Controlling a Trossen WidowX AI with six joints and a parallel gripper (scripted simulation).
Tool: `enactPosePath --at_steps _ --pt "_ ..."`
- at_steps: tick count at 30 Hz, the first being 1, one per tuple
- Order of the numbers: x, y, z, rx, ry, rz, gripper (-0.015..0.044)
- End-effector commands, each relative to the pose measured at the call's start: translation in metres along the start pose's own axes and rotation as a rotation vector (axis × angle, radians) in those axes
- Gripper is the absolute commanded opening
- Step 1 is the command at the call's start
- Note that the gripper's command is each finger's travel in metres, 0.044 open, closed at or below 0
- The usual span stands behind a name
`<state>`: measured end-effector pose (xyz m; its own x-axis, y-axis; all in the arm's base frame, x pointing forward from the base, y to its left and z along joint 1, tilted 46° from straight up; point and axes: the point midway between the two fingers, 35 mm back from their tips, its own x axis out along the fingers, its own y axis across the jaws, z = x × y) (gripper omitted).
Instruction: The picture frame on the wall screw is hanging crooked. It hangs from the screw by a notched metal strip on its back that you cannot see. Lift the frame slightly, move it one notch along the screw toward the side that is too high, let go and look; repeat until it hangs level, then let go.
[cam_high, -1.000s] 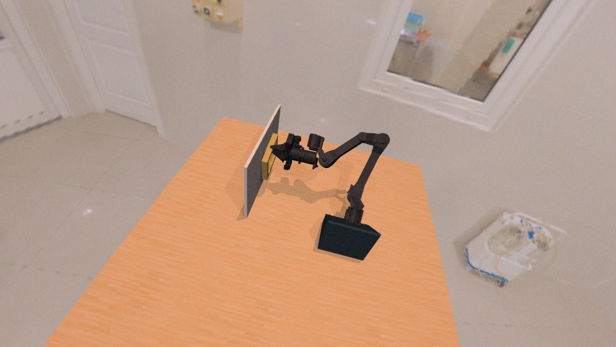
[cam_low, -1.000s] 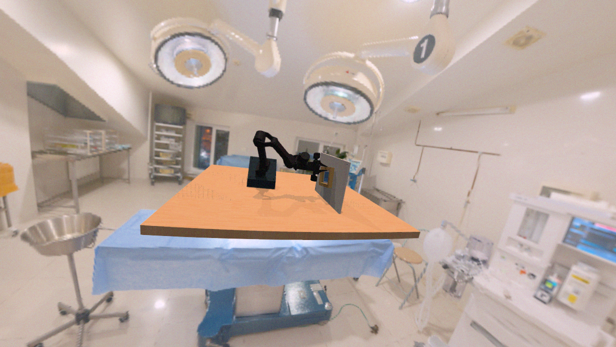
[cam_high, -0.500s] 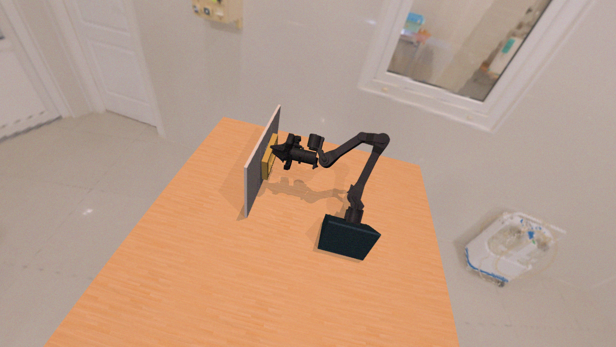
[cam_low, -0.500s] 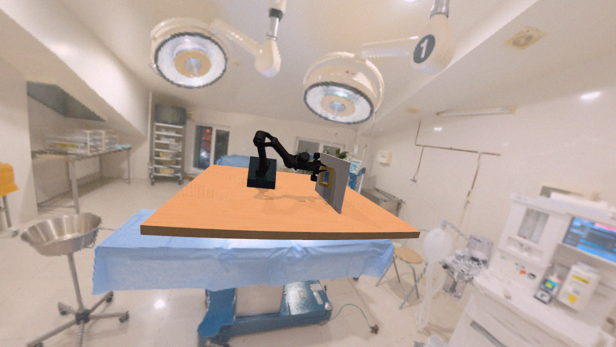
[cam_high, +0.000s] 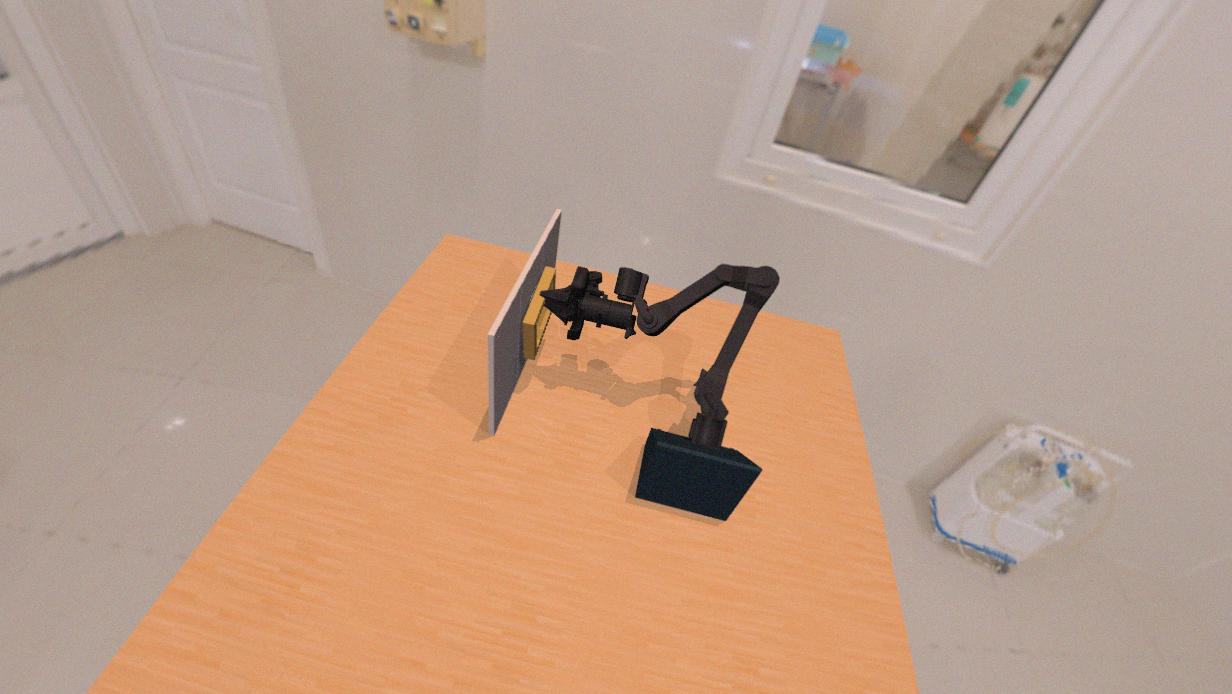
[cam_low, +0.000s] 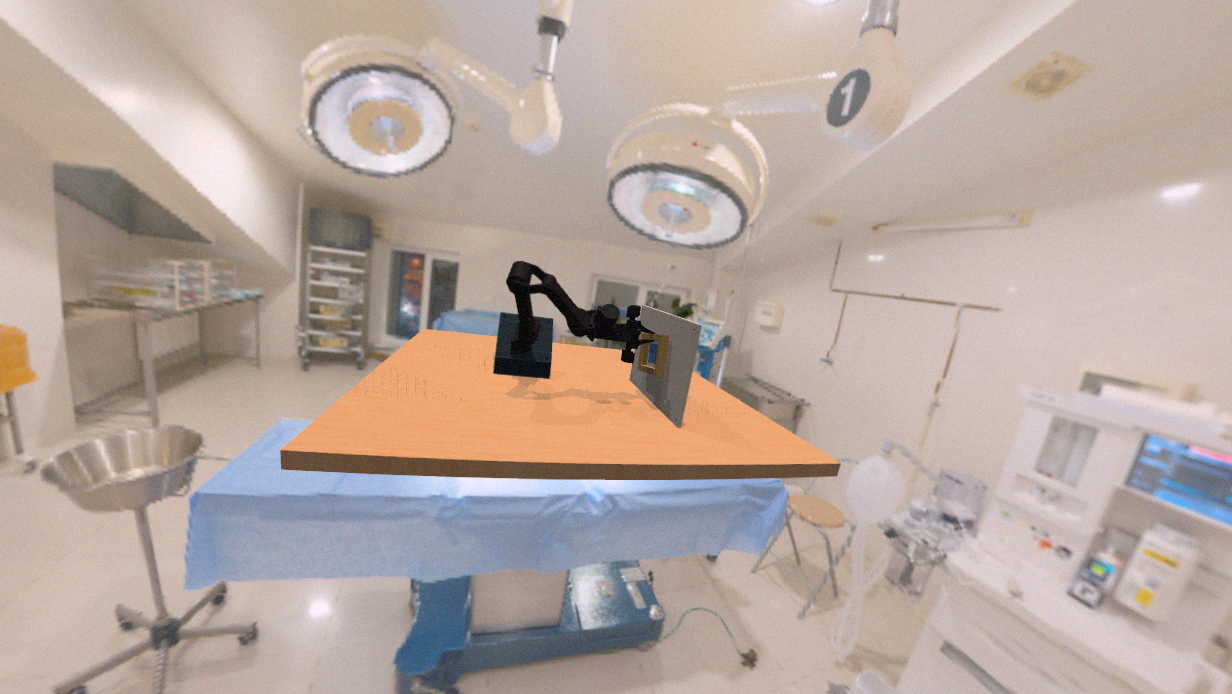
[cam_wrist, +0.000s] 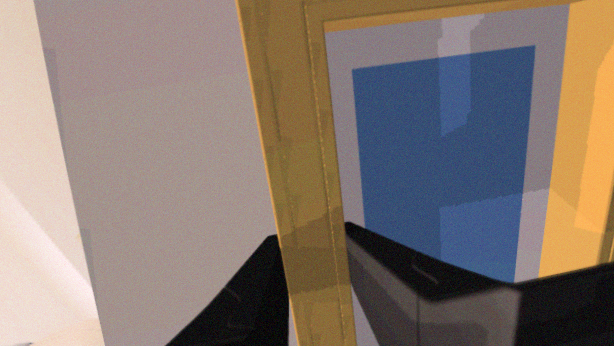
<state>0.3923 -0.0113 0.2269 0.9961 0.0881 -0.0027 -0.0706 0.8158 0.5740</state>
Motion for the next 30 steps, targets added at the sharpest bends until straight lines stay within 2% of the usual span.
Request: enactPosePath --at_steps 1,30 --pt "0.0004 0.0033 0.0000 0.002 -0.001 0.013 0.0000" --pt "0.0004 -0.0036 0.0015 -0.001 -0.005 -0.002 0.0000"
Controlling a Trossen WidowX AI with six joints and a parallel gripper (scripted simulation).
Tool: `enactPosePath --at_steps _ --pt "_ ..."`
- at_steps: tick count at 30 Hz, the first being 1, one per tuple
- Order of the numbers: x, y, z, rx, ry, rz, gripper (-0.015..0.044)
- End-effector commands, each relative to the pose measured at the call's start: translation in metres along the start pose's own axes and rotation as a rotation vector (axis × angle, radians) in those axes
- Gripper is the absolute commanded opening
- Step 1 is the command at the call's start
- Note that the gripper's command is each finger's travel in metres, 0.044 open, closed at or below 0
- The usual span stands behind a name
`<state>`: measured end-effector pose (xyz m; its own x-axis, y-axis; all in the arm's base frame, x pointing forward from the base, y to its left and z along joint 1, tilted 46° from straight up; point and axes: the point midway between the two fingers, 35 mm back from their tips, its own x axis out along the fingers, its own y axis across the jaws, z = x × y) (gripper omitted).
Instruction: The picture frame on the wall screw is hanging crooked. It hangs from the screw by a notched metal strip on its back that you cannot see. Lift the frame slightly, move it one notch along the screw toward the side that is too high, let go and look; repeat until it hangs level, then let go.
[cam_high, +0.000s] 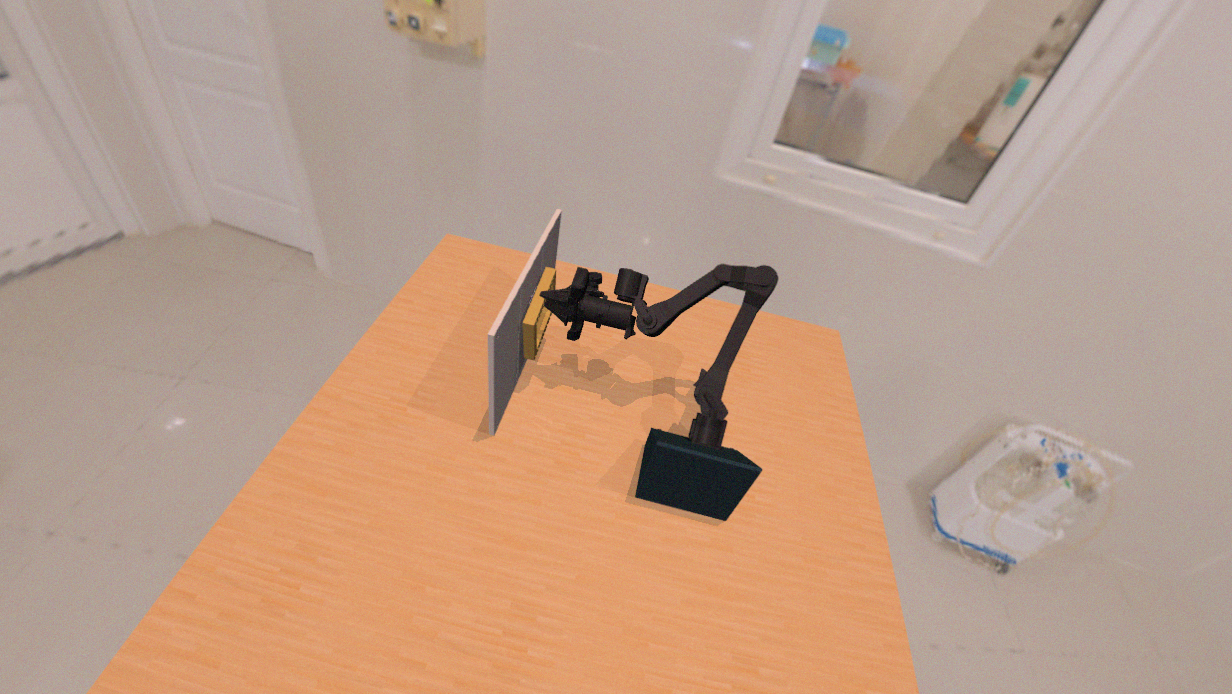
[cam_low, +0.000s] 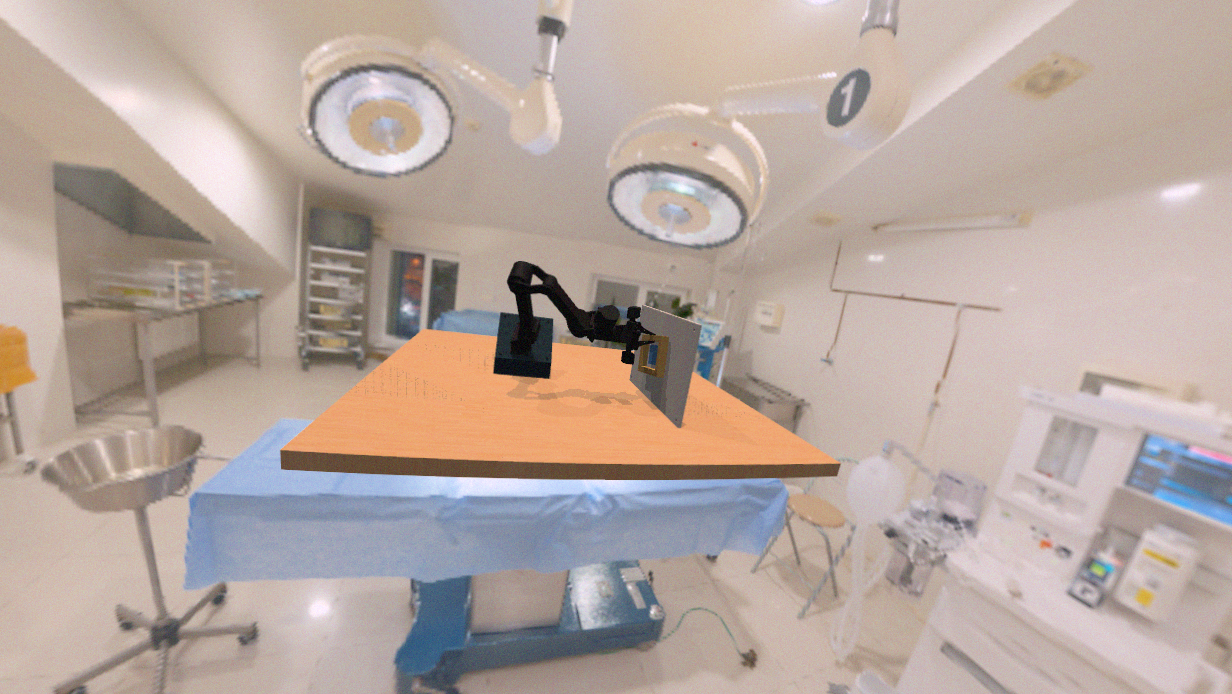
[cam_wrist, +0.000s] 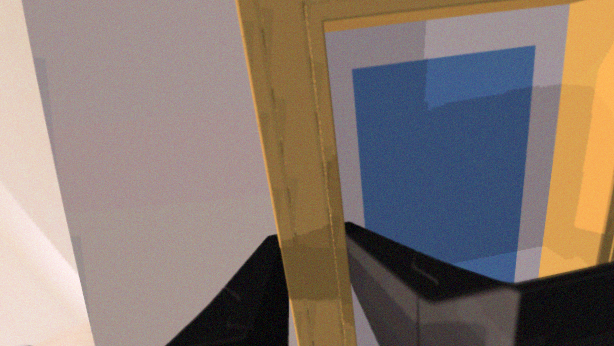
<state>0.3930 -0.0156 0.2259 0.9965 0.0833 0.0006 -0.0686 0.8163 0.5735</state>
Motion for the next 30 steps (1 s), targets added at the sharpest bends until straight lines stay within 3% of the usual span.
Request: enactPosePath --at_steps 1,30 --pt "0.0000 0.0005 -0.0001 0.000 0.000 0.000 0.0000" --pt "-0.0001 -0.0012 0.0004 0.110 0.001 -0.002 0.0000"
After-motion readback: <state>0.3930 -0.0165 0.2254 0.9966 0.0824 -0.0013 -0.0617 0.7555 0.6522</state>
